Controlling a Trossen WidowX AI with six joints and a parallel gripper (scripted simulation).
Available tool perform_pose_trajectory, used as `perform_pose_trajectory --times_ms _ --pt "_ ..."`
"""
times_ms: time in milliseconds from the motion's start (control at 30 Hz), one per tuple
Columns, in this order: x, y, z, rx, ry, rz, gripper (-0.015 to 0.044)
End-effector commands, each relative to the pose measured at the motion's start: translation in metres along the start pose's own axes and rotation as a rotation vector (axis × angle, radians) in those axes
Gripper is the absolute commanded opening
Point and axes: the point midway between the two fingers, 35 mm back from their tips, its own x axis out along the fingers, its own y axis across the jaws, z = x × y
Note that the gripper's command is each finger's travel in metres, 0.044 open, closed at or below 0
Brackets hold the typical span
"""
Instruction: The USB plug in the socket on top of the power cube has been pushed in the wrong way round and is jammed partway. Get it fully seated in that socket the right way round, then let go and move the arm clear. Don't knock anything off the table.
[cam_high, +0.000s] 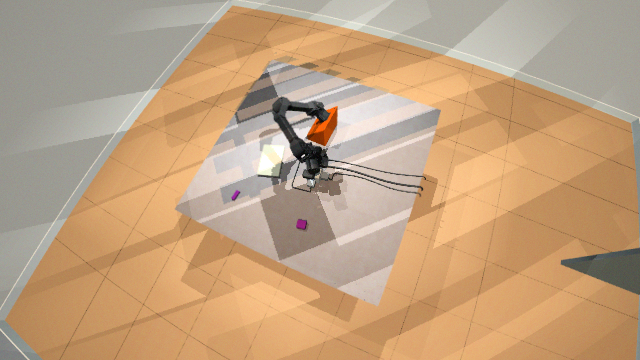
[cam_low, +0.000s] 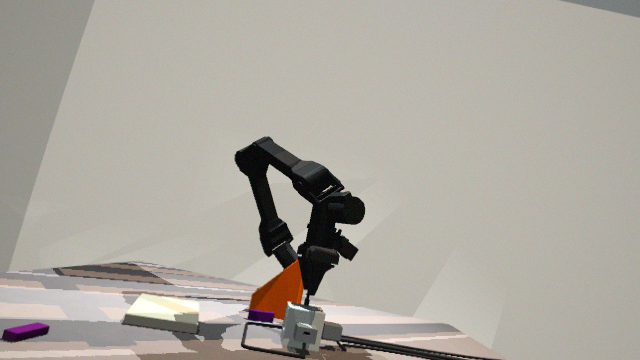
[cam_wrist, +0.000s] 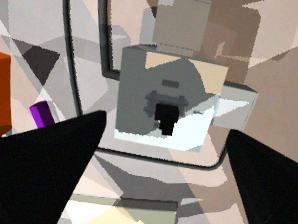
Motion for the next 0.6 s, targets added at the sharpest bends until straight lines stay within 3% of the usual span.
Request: perform_pose_trajectory --times_ms 0,367,567 --pt "-0.0002 -0.0001 0.0 0.001 0.0 0.0 0.0282" --pt "-0.0002 -0.0001 0.0 0.001 0.0 0.0 0.0" --pt "-0.0002 -0.0001 0.0 0.001 0.0 0.0 0.0"
